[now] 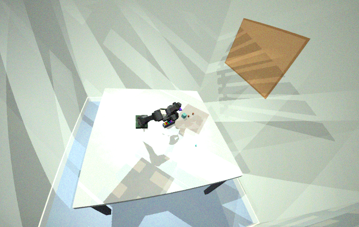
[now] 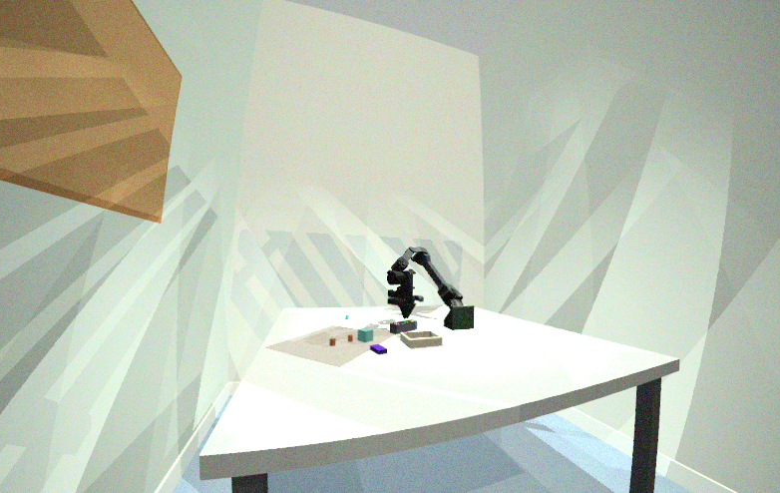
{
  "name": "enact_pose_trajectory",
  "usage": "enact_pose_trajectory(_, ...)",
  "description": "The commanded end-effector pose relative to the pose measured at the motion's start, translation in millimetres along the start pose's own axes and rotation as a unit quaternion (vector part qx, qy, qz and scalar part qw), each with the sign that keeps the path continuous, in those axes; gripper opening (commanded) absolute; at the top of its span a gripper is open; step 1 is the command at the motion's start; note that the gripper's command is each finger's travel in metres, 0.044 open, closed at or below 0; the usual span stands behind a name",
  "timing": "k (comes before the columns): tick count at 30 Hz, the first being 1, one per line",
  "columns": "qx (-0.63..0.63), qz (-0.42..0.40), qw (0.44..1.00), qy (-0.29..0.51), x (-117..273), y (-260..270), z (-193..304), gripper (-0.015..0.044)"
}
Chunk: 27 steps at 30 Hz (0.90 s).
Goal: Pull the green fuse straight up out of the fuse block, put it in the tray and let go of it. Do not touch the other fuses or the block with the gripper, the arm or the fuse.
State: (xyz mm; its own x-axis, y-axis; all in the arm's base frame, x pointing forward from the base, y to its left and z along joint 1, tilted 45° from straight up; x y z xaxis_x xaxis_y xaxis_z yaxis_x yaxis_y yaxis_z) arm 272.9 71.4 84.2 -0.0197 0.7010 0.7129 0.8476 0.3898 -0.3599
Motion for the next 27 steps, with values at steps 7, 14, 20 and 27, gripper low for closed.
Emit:
enact_pose_trajectory(7,0.002,0.0,1.0,-0.003,-8.4,0.3,0.6,0.0074)
enact_pose_trajectory(14,0.002,0.0,1.0,-0.003,-8.4,0.3,0.6,0.0074)
enact_pose_trajectory(20,0.002,0.0,1.0,-0.003,-9.4,0.3,0.6,0.0074)
enact_pose_trajectory(27,0.002,0.001,1.0,-0.003,-15.3,0.4,0.6,0.0074)
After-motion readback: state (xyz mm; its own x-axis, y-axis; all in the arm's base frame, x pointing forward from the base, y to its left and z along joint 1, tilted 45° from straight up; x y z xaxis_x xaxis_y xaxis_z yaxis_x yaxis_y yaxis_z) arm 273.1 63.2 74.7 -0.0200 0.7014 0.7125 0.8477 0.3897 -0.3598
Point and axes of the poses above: the point midway between the two fingers, 35 mm back from their tips, its own x axis back along the fingers, its own y axis across the jaws, z = x × y, the point moved 9 cm from there along x, back along the fingers, and after that the axes turned 5 degrees about x, right-handed, at the moved point
